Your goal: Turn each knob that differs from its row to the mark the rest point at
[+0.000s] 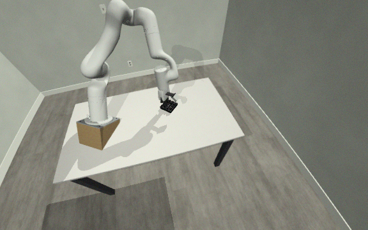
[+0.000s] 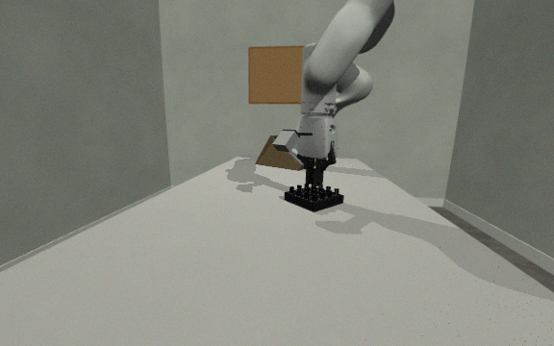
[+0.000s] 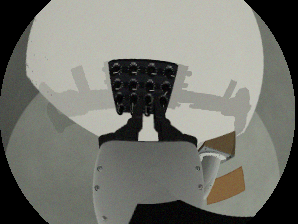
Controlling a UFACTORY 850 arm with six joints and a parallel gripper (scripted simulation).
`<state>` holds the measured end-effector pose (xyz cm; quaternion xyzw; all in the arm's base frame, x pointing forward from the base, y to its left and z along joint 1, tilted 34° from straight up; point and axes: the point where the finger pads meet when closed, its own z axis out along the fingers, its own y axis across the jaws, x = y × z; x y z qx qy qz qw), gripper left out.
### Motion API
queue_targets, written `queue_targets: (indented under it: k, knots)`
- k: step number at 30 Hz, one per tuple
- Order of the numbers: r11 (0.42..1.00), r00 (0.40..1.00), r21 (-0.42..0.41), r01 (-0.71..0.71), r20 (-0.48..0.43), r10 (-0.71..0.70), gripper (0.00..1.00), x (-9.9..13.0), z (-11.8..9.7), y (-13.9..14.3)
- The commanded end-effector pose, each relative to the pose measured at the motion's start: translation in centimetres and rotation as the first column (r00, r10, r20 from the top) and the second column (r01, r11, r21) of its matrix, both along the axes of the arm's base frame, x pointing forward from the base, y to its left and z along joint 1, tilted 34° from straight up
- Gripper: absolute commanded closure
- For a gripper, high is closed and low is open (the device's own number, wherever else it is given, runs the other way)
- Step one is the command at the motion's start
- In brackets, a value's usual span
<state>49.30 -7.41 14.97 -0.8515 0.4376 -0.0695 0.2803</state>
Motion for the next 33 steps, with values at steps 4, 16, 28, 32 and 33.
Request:
queue_targets:
  k: [4,16,28,32,33]
  knots:
    - [1.0,1.0,-0.001,0.0,0.001,0.0,0.81,0.09,-0.03,0.0]
    - [1.0,1.0,-0.001,0.0,0.001,0.0,0.81,0.32,-0.57,0.27]
    - [1.0,1.0,-0.001,0.0,0.001,0.0,0.81,0.48,-0.94,0.45]
    - [1.0,1.0,-0.001,0.0,0.001,0.0,0.81,0.48,-0.94,0.46]
    - [1.0,1.0,-0.001,0.0,0.001,0.0,0.81,0.48,-0.94,0.46]
